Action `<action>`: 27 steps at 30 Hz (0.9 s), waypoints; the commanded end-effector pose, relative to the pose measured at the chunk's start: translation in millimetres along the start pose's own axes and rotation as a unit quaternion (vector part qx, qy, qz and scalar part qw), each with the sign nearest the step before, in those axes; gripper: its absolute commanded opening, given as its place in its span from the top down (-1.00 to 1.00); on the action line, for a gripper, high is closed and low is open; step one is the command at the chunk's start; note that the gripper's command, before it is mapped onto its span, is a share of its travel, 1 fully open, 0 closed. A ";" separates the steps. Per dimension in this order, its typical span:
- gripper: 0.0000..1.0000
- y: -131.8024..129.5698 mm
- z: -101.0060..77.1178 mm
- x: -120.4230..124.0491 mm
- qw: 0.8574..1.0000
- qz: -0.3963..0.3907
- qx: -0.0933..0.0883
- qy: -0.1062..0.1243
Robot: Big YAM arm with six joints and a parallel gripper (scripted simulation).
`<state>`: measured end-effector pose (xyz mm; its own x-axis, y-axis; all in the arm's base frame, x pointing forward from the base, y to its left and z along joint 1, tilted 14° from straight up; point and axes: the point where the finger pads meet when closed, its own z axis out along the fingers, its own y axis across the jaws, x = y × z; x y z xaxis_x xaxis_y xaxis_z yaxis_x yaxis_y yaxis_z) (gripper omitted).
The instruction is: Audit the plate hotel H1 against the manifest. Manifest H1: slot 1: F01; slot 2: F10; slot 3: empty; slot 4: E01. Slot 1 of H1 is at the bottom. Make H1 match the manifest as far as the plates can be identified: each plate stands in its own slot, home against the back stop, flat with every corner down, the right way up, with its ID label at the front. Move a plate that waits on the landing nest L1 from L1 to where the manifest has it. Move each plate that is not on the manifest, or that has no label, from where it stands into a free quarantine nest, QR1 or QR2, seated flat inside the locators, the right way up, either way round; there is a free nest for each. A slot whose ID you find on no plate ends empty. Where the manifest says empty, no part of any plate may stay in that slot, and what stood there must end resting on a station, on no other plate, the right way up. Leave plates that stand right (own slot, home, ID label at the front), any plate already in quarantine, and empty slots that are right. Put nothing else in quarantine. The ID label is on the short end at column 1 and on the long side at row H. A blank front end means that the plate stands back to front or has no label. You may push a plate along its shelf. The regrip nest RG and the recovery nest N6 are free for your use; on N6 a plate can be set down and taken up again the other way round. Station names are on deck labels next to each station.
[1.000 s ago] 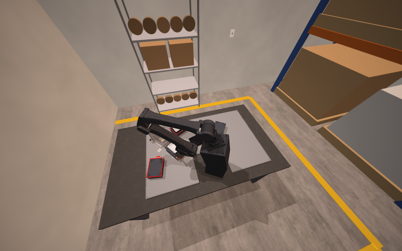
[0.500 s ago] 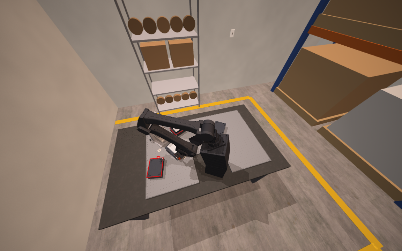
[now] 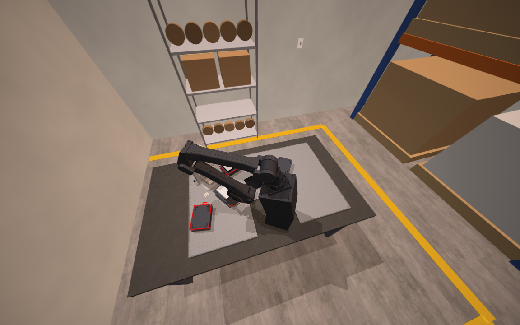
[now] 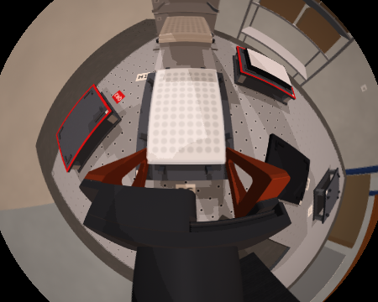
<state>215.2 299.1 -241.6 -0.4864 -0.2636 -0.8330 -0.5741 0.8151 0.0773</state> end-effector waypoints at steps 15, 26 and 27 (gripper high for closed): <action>-1.00 -3.4 -3.2 4.9 1.000 -0.003 0.002 0.007; -1.00 -1.5 -20.7 -5.3 1.000 -0.008 -0.001 0.011; -1.00 -1.7 -22.0 -6.2 1.000 -0.008 0.000 0.011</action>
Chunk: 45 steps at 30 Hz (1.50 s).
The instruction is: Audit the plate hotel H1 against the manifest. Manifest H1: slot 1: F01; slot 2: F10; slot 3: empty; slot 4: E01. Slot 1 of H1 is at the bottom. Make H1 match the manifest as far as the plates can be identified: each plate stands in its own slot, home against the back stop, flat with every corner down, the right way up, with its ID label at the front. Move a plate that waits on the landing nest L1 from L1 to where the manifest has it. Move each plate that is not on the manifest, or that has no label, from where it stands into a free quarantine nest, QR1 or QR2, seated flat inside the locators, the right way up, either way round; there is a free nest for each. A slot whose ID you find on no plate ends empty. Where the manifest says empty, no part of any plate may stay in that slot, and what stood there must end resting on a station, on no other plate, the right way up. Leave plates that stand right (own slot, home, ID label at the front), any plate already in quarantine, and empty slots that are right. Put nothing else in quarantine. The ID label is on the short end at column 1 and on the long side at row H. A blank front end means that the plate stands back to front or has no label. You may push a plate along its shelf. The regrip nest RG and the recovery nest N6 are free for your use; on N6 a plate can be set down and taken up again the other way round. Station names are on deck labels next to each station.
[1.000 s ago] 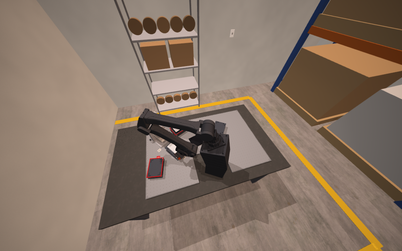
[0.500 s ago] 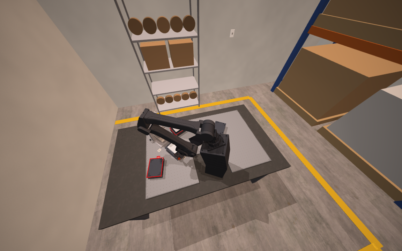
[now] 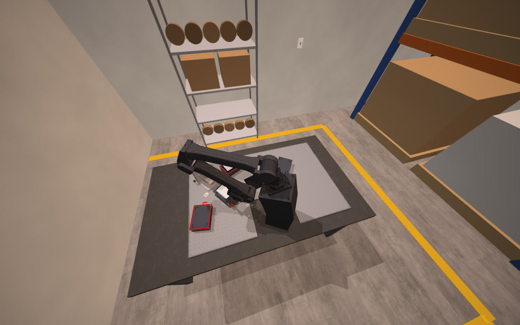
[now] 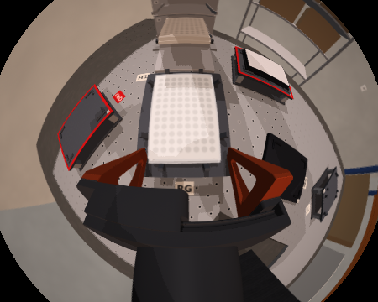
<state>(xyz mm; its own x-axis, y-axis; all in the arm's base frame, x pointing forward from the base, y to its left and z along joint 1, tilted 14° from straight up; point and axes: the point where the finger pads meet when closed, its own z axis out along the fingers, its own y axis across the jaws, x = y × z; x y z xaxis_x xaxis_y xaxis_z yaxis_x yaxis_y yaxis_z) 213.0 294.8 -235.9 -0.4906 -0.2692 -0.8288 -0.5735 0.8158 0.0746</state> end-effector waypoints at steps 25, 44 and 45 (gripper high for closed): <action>-1.00 -1.6 -43.4 -23.6 1.000 -0.003 0.000 0.010; -1.00 -2.3 -65.9 -41.8 1.000 -0.002 -0.001 0.007; -1.00 -2.4 -67.2 -43.0 1.000 -0.002 -0.001 0.007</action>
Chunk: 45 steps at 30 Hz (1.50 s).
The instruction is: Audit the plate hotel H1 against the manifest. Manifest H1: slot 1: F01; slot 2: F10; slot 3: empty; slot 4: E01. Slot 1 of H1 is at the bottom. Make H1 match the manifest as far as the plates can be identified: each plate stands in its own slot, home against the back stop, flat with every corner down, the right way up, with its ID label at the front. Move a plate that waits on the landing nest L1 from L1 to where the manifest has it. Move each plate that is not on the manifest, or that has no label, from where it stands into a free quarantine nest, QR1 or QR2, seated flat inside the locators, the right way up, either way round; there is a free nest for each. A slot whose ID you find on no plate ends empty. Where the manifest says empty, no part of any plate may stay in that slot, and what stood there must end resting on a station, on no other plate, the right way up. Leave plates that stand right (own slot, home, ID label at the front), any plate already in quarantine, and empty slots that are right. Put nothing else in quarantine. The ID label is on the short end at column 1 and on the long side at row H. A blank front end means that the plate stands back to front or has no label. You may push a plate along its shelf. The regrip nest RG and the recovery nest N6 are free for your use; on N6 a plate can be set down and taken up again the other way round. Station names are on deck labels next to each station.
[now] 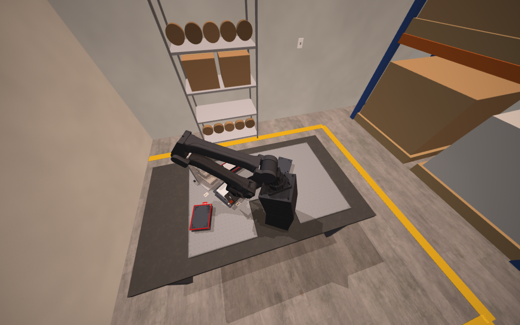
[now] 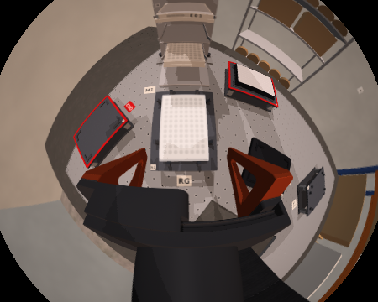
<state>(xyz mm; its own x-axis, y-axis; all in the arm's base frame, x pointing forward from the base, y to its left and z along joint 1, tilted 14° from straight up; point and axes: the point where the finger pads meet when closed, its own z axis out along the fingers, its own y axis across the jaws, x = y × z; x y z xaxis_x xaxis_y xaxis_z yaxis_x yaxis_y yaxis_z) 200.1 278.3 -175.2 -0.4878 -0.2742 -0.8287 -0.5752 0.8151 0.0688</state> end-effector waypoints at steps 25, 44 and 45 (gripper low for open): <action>-1.00 -0.6 -19.6 -6.4 1.000 0.001 -0.003 0.006; -1.00 -0.5 -50.4 -39.0 1.000 0.006 -0.007 -0.005; -1.00 -0.5 -50.4 -39.0 1.000 0.006 -0.007 -0.005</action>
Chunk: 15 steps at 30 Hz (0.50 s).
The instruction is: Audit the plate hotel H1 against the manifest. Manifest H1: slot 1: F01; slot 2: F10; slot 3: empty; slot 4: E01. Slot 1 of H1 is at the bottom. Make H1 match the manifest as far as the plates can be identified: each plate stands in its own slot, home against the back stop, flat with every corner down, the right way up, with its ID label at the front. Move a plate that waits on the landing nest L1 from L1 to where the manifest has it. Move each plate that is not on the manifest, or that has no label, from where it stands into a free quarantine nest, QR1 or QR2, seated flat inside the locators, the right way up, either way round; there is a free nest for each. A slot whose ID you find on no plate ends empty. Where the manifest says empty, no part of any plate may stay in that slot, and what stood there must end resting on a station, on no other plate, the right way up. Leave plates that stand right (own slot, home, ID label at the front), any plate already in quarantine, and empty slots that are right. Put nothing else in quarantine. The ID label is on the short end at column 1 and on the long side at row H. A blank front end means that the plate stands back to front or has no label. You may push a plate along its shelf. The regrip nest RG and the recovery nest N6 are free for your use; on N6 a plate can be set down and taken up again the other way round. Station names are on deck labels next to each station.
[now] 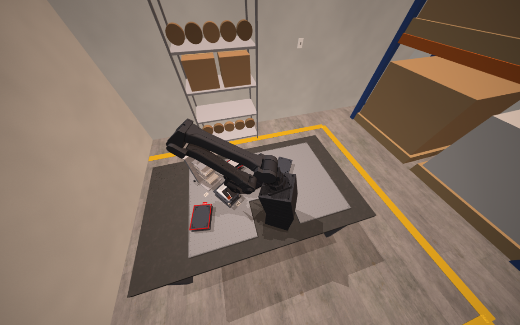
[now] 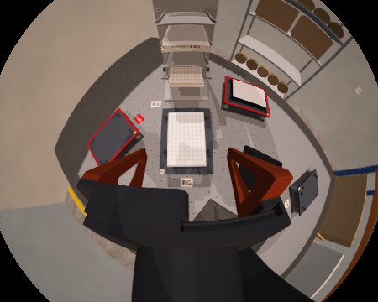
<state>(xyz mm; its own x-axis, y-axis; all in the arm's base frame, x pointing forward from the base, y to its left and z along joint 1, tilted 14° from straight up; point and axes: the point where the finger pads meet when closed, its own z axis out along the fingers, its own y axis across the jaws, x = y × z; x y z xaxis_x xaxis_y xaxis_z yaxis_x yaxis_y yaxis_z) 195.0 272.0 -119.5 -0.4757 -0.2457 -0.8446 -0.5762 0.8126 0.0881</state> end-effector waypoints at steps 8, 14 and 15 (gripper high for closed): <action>-1.00 -2.3 -27.6 -12.0 1.000 -0.002 -0.001 0.010; -1.00 -2.4 -38.3 -22.8 1.000 -0.001 -0.001 0.010; -1.00 -2.4 -40.0 -24.6 1.000 -0.001 -0.001 0.009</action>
<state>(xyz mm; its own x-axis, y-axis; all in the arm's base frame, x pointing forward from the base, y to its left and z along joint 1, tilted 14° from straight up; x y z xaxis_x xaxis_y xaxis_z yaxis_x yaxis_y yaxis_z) 190.3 264.8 -85.2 -0.4757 -0.2462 -0.8444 -0.5761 0.8127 0.0876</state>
